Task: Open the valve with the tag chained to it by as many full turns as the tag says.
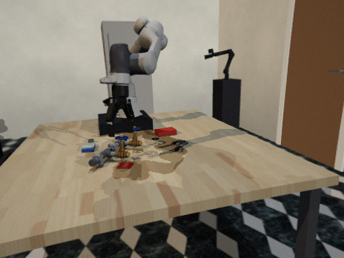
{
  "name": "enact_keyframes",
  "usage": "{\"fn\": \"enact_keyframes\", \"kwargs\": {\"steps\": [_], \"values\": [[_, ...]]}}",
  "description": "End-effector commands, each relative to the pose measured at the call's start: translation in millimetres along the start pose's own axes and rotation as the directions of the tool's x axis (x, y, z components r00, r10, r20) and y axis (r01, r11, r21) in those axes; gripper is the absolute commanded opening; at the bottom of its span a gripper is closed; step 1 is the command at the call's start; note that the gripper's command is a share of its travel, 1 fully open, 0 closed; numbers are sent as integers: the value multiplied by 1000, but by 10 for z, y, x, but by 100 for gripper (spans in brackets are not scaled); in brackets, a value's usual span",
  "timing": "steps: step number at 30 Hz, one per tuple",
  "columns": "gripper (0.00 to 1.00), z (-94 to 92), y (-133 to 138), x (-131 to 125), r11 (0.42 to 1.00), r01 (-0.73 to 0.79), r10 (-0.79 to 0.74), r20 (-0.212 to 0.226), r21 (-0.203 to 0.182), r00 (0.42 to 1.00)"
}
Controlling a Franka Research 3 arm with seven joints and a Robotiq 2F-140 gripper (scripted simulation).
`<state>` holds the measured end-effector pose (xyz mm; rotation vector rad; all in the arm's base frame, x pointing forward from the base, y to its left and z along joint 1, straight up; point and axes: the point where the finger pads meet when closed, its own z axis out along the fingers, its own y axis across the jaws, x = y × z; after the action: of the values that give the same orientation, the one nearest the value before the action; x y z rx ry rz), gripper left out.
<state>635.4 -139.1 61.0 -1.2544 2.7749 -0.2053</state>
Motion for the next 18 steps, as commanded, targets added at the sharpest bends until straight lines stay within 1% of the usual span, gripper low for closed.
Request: {"fn": "enact_keyframes", "kwargs": {"steps": [1,2,12,18], "values": [[100,-52,32,9,1000,-9,9,-3,-10,1000],[100,-52,32,9,1000,-9,9,-3,-10,1000],[100,-269,30,16,1000,-10,10,-3,-10,1000],[100,-329,31,20,1000,-11,11,-3,-11,1000]]}}
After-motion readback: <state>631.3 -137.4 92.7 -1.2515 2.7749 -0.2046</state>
